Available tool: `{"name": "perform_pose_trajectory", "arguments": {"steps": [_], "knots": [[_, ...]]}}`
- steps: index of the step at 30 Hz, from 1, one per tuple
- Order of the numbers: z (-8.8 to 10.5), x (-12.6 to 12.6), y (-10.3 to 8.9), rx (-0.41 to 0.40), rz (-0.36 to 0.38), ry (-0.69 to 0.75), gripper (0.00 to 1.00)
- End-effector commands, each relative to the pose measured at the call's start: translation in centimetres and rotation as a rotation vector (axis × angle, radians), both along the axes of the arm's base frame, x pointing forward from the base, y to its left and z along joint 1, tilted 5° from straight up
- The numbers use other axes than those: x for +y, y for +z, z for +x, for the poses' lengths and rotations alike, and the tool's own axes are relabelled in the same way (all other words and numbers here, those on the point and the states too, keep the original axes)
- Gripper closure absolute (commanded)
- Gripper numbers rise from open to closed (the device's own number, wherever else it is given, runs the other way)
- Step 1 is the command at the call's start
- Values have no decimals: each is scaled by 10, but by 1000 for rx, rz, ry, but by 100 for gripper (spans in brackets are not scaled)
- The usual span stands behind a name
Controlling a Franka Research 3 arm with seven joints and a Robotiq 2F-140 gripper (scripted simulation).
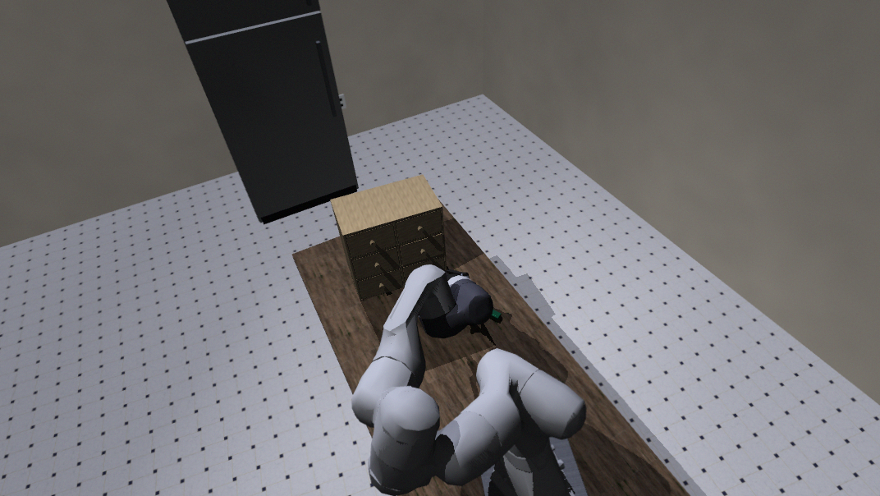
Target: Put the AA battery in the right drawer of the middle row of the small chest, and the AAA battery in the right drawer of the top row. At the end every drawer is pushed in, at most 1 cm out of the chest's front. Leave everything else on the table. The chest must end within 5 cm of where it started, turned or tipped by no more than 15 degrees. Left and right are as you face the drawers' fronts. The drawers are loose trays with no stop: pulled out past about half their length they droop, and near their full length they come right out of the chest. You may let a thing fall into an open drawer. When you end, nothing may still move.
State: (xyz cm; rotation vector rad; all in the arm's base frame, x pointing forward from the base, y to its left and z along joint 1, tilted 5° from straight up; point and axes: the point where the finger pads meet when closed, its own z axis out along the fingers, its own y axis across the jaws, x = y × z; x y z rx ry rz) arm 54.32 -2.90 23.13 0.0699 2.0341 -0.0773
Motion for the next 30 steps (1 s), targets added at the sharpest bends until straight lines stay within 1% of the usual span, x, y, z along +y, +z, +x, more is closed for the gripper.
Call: {"name": "perform_pose_trajectory", "arguments": {"steps": [1,9,11,23,26,28,30], "knots": [[-4,-1,1,28,9,-9,100],[-14,0,10,131,18,-11,100],[-14,0,10,131,18,-11,100],[-34,2,27,319,35,-14,100],[-41,3,33,389,41,-15,100],[-41,3,33,389,41,-15,100],[-47,4,38,444,46,-17,100]]}}
